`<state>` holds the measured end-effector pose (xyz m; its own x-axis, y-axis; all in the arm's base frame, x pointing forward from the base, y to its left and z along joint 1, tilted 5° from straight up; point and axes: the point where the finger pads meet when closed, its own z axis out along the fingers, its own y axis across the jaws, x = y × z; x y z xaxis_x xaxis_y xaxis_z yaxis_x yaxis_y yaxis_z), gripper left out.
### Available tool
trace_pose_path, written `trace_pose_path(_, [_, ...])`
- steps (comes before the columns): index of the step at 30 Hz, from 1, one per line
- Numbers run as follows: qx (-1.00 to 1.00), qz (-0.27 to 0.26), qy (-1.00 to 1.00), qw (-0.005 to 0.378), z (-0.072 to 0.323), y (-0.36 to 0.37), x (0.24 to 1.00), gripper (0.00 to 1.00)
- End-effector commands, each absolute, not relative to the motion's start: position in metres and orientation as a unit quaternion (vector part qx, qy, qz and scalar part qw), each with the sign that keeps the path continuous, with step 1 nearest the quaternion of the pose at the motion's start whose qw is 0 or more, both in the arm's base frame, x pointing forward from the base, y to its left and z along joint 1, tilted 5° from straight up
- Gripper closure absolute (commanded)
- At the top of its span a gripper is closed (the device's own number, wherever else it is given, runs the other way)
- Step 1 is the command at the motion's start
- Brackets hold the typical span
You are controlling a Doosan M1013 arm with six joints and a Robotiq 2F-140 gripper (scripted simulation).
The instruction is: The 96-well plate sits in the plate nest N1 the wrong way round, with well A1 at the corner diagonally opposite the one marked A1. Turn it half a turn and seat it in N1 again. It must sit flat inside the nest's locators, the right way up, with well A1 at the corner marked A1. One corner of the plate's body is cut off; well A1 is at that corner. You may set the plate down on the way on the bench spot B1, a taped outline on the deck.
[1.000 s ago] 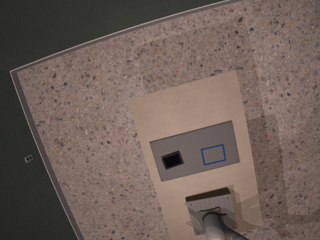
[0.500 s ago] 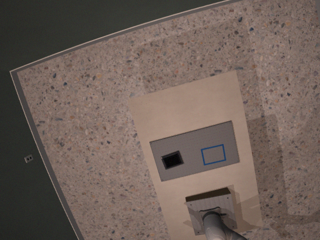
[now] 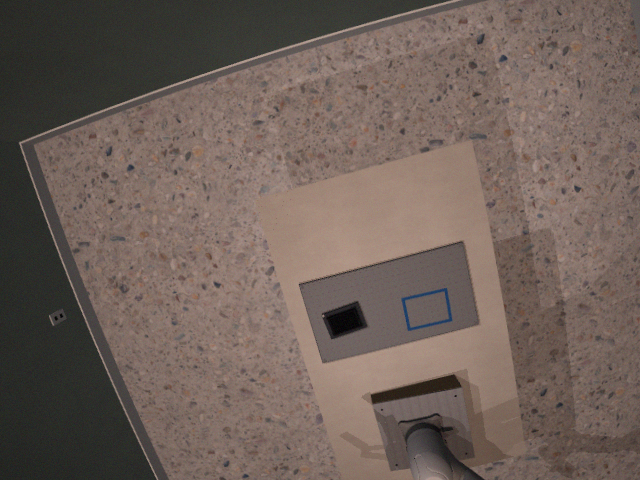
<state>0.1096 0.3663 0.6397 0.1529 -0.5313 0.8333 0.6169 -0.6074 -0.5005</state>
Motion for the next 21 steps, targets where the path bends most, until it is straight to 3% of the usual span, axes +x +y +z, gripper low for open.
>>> trace_pose_path(1, [-0.630,-0.661,-0.049,0.406,0.629,0.372,0.119,0.00])
trace_pose_path(9, [-0.660,-0.679,-0.086,0.310,0.602,0.382,0.142,0.00])
trace_pose_path(13, [-0.670,-0.682,-0.101,0.274,0.590,0.385,0.152,0.00])
trace_pose_path(15, [-0.670,-0.682,-0.101,0.274,0.590,0.385,0.152,0.00])
trace_pose_path(19, [-0.687,-0.683,-0.126,0.214,0.575,0.388,0.165,0.00])
trace_pose_path(21, [-0.690,-0.683,-0.131,0.202,0.568,0.390,0.171,0.00])
